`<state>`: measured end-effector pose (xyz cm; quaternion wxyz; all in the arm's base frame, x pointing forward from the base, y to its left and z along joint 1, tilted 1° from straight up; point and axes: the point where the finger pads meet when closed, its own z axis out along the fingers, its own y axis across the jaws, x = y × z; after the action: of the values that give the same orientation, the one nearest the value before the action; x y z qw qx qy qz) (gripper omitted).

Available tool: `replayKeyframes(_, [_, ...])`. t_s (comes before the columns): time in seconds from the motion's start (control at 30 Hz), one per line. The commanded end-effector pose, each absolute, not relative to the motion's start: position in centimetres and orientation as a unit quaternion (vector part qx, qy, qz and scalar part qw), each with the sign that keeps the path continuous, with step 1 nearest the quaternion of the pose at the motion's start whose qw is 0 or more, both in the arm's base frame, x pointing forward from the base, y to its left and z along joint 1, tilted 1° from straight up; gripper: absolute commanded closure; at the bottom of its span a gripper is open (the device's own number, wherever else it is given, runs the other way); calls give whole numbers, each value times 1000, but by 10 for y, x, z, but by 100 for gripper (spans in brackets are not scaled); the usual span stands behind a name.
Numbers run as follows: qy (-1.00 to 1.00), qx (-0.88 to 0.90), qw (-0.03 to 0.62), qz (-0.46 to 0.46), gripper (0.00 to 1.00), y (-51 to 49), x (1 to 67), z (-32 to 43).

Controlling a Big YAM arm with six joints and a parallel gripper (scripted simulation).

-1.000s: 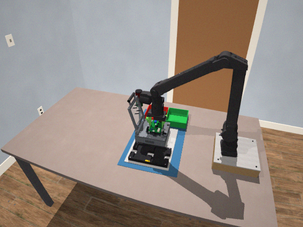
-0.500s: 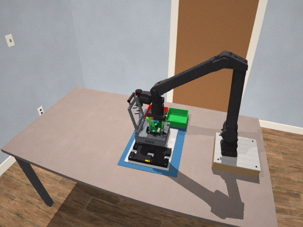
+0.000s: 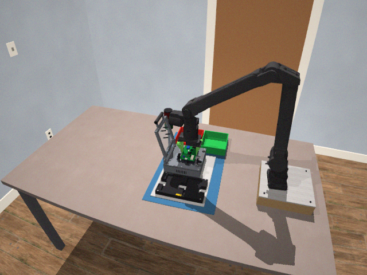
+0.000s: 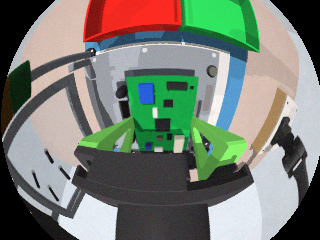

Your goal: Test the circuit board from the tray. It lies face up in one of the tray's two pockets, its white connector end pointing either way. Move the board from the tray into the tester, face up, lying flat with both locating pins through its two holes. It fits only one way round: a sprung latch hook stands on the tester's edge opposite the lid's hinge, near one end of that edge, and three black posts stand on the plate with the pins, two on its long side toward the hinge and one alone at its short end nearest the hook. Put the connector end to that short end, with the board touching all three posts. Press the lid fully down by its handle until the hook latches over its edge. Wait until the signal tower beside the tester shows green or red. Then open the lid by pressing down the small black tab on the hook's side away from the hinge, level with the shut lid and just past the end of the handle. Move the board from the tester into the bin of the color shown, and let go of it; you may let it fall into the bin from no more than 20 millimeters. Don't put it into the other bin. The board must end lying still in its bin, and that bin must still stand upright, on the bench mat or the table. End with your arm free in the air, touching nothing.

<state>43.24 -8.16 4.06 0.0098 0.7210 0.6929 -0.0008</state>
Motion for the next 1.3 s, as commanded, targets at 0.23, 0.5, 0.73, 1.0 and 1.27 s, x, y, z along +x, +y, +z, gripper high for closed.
replayKeyframes(0.23, [690, 723, 23, 9, 28, -90, 447, 45])
replayKeyframes(0.5, [690, 723, 28, 13, 28, -91, 453, 51])
replayKeyframes(0.73, [690, 723, 30, 14, 28, -92, 456, 52])
replayKeyframes(1.0, [690, 723, 31, 15, 28, -92, 457, 53])
replayKeyframes(1.27, [690, 723, 31, 15, 28, -92, 457, 53])
